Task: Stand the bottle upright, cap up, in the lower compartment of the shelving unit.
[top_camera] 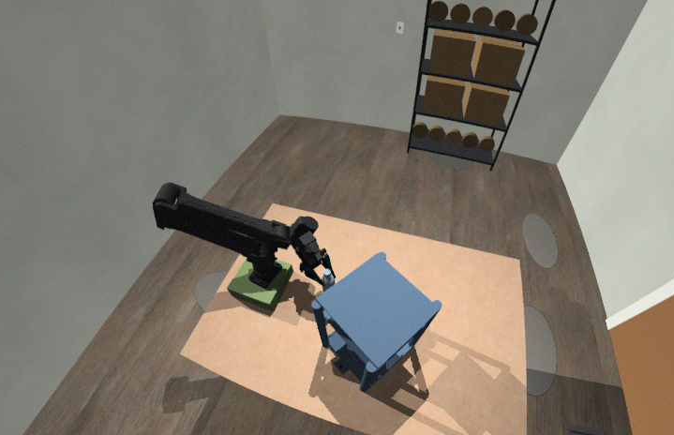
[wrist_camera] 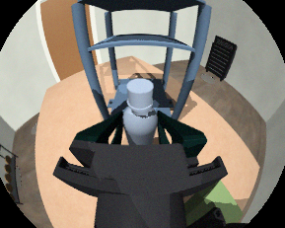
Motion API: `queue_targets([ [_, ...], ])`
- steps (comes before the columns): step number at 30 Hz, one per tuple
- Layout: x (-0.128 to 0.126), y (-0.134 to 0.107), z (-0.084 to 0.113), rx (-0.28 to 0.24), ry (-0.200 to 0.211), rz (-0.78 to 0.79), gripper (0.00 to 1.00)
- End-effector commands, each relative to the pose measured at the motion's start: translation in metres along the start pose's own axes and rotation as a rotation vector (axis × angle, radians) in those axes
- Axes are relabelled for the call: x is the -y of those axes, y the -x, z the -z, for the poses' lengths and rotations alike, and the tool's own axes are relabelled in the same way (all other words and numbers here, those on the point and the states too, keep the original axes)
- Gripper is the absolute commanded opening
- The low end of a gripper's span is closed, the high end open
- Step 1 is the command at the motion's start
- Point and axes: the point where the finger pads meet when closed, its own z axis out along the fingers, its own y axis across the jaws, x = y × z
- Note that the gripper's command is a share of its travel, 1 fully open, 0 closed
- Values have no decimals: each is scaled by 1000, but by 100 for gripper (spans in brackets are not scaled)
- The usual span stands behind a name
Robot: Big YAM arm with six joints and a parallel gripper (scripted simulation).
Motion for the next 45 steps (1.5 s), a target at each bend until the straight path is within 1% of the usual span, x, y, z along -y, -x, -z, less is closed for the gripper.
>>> queue_targets([
  [1, -23, 34, -1, 36, 23, -46, 31],
  [18, -23, 35, -2, 38, 23, -49, 31],
  [25, -20, 30, -2, 38, 21, -48, 31],
  [45, -19, 30, -3, 37, 19, -46, 31],
])
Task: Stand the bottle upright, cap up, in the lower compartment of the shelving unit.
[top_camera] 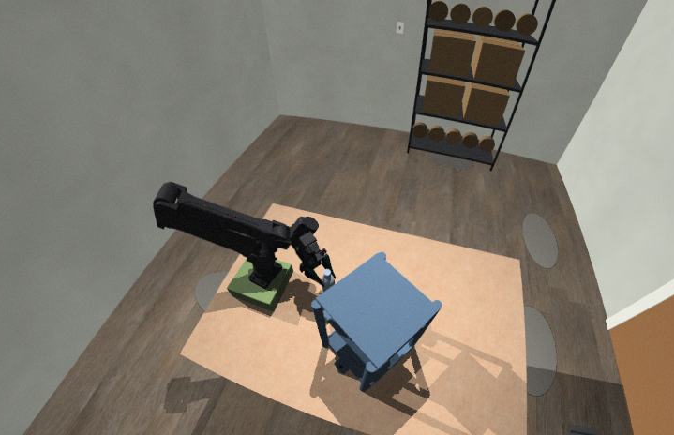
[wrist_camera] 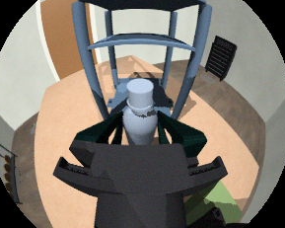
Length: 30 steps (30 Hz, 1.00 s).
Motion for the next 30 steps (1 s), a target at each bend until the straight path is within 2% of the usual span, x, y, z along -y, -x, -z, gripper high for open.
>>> queue_targets([
  [1, -19, 31, -2, 41, 22, -53, 31],
  [9, -17, 32, -7, 42, 18, -52, 31],
  [22, -13, 42, -58, 51, 13, -44, 31],
  [30, -12, 42, -66, 51, 12, -42, 31],
])
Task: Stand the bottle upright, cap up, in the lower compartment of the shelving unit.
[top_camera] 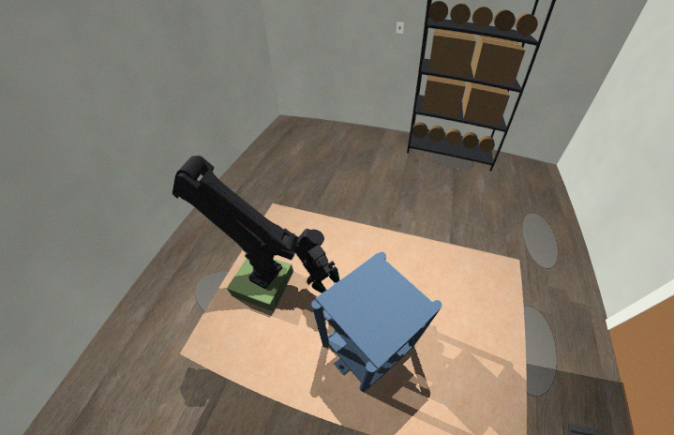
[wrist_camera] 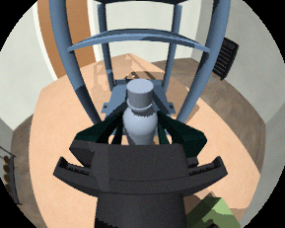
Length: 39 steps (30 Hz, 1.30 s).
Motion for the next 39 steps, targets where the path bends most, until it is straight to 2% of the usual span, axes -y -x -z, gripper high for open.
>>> queue_targets([
  [1, -18, 42, -15, 77, 13, -48, 31],
  [39, -19, 49, -19, 69, 10, -43, 31],
])
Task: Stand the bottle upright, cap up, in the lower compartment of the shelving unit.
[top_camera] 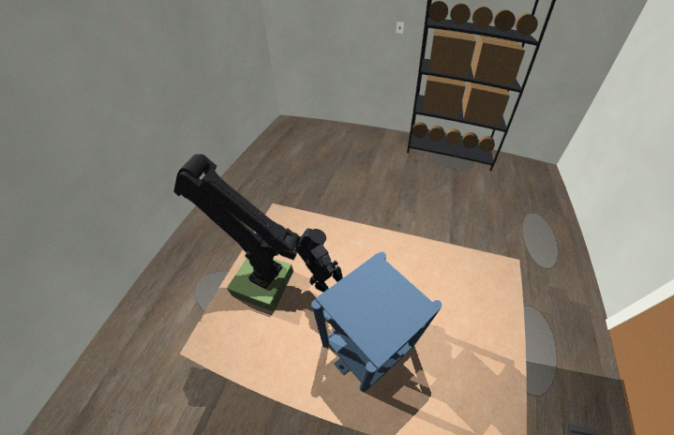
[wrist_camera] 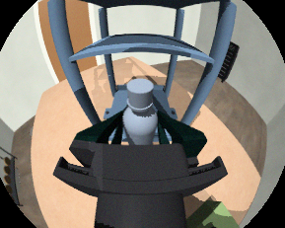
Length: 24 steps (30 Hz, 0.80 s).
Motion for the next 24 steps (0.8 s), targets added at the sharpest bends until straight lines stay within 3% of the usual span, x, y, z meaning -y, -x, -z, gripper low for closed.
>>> queue_targets([
  [1, -14, 34, -12, 48, 2, -36, 31],
  [24, -12, 32, -11, 53, 4, -42, 31],
])
